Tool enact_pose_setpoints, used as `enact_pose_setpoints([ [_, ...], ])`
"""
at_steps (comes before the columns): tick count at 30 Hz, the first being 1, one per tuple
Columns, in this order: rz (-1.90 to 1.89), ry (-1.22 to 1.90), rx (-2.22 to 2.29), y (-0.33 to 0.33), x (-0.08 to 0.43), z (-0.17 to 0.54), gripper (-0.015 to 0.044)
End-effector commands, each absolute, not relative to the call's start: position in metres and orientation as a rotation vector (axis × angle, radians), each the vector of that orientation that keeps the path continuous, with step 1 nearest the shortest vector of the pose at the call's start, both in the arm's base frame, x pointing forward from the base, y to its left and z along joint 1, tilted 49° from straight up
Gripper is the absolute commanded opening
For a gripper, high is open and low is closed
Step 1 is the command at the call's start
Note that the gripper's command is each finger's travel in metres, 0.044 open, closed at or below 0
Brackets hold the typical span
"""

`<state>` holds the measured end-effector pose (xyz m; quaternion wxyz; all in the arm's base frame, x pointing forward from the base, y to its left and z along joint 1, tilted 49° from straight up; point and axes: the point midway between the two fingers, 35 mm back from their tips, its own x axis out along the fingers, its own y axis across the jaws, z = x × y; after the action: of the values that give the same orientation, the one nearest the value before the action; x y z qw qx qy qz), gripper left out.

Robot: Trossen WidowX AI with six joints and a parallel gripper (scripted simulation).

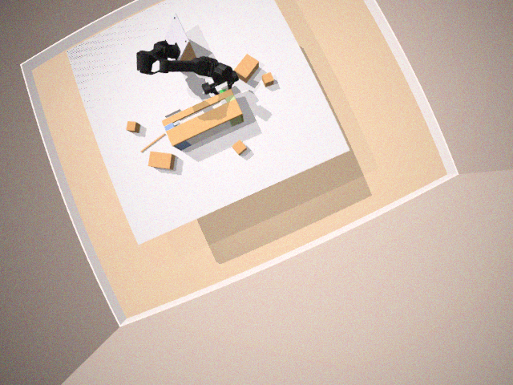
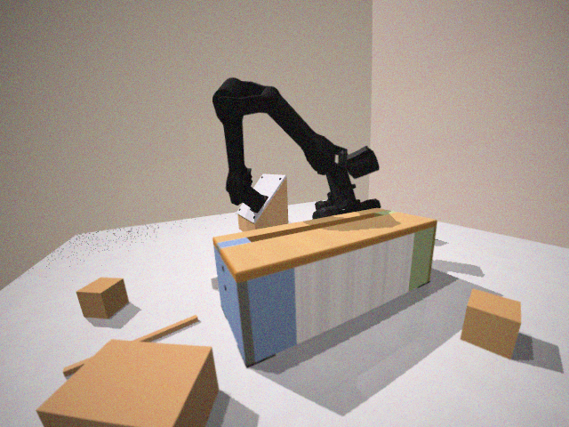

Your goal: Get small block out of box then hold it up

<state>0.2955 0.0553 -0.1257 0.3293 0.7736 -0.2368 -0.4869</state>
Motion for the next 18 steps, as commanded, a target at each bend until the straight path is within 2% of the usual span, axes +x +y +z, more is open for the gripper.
enact_pose_setpoints([
  [1, -1.275, -0.622, 2.010, 0.049, 0.294, -0.130, 0.0285],
  [17, -1.271, -0.625, 2.007, 0.031, 0.292, -0.144, 0.0285],
  [18, -1.271, -0.625, 2.007, 0.031, 0.292, -0.144, 0.0259],
])
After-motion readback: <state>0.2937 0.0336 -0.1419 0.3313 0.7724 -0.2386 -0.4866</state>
